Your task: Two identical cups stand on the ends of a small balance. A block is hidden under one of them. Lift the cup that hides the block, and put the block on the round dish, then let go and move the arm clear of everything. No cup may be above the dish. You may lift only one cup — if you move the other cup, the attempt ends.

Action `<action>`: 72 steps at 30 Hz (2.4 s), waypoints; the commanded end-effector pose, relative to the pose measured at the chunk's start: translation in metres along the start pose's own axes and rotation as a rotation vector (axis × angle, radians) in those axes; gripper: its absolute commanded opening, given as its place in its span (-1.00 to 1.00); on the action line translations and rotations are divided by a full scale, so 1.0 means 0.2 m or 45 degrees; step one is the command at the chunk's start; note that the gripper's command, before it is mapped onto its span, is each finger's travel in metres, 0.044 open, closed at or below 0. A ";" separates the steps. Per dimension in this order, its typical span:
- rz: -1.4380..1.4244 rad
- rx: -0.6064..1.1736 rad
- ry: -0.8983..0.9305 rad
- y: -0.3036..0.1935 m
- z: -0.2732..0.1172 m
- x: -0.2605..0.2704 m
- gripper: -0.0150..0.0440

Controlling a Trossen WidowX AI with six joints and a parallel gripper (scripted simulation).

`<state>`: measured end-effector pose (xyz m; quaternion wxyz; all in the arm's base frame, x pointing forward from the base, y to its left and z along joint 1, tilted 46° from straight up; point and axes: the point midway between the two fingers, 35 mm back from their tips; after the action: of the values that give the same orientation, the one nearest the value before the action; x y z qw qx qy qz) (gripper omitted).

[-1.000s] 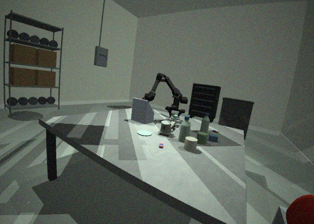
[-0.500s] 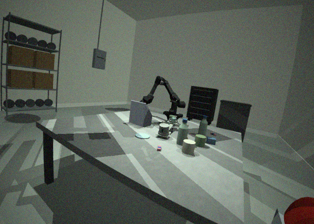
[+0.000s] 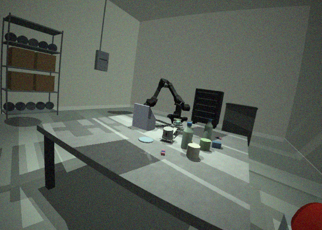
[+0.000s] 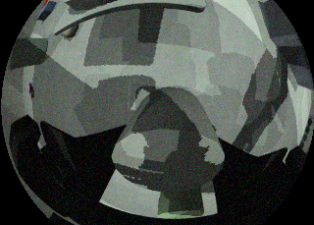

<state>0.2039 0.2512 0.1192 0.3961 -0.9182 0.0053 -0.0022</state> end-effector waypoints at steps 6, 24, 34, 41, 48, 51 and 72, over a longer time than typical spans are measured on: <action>0.005 -0.009 0.003 0.01 -0.27 0.00 1.00; -0.141 0.015 0.127 0.06 -0.37 0.16 0.39; -0.574 -0.031 0.151 0.13 -0.41 0.23 0.39; -0.879 -0.065 0.153 0.18 -0.44 0.27 0.39; -1.136 -0.179 0.212 0.25 -0.48 0.36 0.39; -1.234 -0.189 0.195 0.27 -0.49 0.36 0.39; -2.133 -0.176 0.033 0.41 -0.50 0.37 0.39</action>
<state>0.2752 0.1250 0.1320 0.2170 -0.6826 -0.6310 -0.2979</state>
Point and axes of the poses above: the point midway between the two fingers, 35 mm back from their tips, its own z axis out along the fingers, its own x axis across the jaws, y = z × x, and after that the axes turned 15 degrees about z, right-handed
